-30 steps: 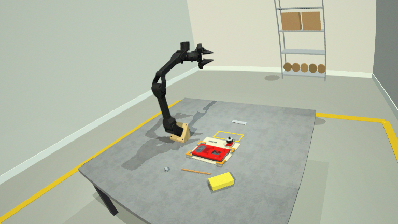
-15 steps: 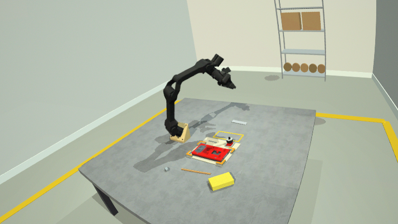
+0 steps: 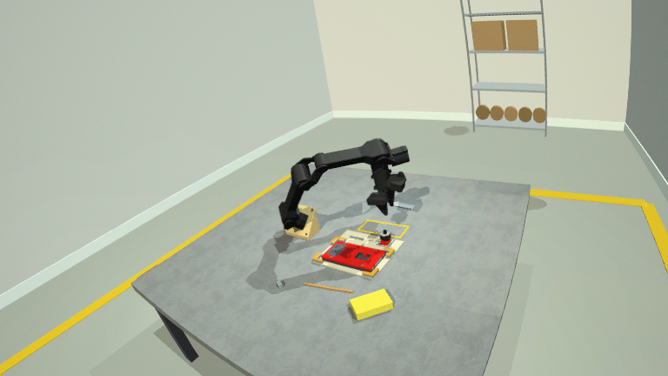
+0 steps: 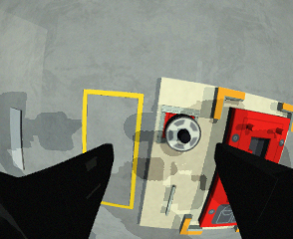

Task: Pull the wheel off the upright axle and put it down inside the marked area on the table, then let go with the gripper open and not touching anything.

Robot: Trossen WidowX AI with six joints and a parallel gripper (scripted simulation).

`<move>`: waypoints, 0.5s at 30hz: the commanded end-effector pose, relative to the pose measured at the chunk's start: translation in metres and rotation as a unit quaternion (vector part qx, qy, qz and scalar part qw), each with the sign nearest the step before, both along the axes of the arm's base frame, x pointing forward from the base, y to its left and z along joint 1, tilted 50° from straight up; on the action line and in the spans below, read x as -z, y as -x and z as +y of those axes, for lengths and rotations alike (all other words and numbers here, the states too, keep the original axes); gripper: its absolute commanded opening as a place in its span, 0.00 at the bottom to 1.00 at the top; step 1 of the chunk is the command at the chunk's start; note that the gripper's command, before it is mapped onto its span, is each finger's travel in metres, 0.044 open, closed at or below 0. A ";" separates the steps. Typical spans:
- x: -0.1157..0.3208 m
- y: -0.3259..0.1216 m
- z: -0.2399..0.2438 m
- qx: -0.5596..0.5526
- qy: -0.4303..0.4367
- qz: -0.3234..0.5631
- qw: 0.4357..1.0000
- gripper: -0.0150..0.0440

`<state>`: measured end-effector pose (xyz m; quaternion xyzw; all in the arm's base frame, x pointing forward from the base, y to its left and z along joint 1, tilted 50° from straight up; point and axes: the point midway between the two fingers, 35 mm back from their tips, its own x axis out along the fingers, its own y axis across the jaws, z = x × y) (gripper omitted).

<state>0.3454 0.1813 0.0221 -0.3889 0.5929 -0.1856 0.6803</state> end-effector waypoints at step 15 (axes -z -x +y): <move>-0.007 0.004 -0.034 0.078 0.003 -0.009 0.997 0.76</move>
